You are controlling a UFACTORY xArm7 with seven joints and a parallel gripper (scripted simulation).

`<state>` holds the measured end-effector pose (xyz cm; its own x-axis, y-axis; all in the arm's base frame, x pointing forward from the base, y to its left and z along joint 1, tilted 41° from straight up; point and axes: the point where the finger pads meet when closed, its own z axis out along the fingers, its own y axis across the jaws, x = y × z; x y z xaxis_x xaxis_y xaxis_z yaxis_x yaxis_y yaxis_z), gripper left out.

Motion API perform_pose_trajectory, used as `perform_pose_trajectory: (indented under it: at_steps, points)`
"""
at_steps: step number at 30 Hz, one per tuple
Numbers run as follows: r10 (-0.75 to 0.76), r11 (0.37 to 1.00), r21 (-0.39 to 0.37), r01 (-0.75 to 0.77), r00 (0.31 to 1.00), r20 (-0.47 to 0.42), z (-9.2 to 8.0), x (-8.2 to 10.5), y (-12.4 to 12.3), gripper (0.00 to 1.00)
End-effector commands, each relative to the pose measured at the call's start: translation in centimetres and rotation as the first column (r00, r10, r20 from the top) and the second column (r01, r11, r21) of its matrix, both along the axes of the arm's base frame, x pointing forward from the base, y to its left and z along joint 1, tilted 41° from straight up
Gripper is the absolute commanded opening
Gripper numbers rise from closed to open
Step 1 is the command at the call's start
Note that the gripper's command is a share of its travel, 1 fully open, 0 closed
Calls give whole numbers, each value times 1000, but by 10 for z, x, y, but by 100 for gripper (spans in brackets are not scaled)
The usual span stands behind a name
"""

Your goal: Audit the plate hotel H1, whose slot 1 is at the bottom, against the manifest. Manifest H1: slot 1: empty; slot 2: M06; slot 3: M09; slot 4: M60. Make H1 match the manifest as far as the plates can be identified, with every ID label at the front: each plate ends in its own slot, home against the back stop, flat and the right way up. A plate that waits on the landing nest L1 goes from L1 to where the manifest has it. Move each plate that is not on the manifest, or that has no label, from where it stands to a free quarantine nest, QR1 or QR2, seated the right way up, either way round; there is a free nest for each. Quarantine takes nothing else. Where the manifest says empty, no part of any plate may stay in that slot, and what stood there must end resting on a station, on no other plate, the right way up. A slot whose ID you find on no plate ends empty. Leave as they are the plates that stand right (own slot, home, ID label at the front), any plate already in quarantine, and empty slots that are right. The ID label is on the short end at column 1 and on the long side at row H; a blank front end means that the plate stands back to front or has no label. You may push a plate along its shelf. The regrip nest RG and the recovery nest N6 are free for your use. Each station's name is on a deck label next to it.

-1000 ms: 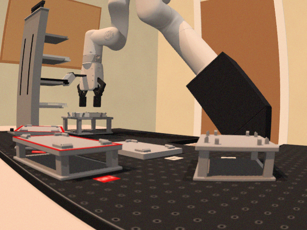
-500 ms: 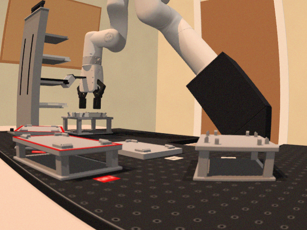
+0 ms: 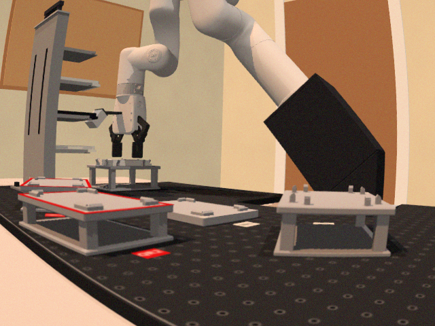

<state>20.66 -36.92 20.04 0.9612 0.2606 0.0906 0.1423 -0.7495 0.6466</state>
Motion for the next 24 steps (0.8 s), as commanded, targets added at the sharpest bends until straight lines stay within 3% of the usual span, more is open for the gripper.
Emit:
perform_pose_trajectory:
  at_steps: [1,24]
  points:
    - [0,1000,-3,0,1000,1,0,1,-2,100]
    - [0,1000,-2,0,1000,1,-8,3,-7,100]
